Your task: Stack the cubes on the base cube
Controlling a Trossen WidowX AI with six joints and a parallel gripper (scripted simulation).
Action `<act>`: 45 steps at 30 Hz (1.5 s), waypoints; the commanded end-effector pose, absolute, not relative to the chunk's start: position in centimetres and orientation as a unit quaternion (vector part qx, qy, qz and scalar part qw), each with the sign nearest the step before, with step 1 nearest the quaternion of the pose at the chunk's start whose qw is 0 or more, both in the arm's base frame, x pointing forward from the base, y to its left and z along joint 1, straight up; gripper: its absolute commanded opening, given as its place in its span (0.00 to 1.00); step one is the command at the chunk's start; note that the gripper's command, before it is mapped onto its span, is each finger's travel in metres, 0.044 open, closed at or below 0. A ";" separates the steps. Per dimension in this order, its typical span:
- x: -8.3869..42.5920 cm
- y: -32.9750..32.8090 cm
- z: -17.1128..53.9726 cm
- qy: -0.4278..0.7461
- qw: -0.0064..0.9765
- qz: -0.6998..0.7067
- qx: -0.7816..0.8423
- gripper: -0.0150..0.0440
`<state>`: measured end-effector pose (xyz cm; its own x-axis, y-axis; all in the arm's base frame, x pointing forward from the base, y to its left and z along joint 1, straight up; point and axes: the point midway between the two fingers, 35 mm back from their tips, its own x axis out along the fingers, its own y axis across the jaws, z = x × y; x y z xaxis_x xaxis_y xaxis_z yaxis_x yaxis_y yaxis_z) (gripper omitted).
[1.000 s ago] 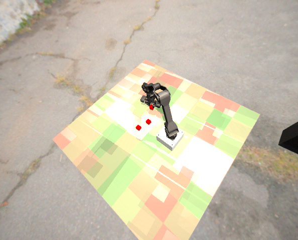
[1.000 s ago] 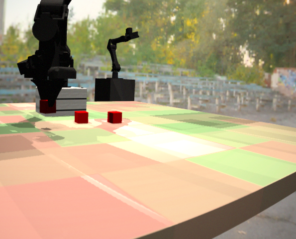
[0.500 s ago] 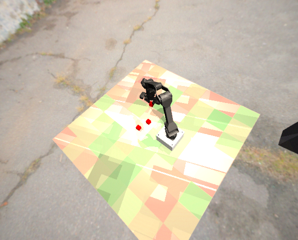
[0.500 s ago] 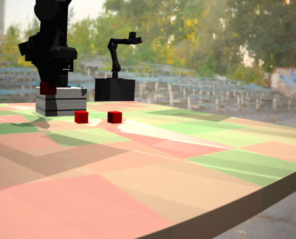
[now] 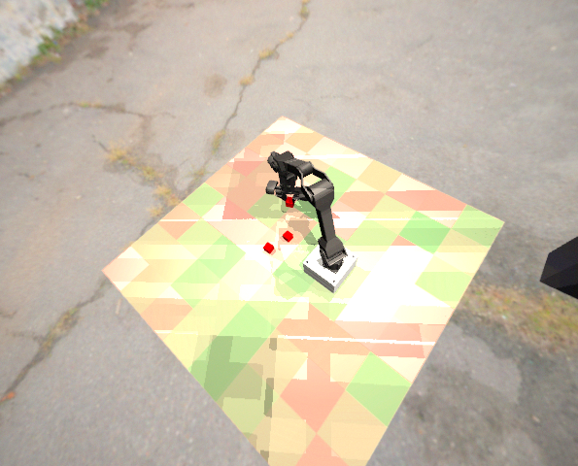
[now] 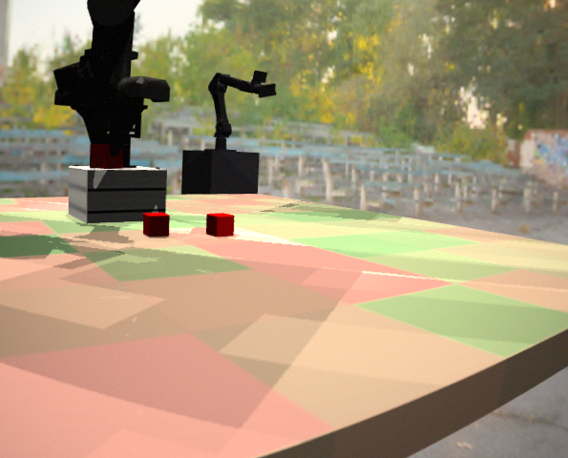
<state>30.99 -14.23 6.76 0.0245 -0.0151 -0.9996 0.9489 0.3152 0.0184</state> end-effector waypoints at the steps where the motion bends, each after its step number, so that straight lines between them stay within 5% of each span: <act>1: 31.3 -13.0 6.4 0.585 0.603 -0.382 0.385 0.43; 45: 32.7 0.8 3.8 0.699 0.714 0.024 -0.028 0.43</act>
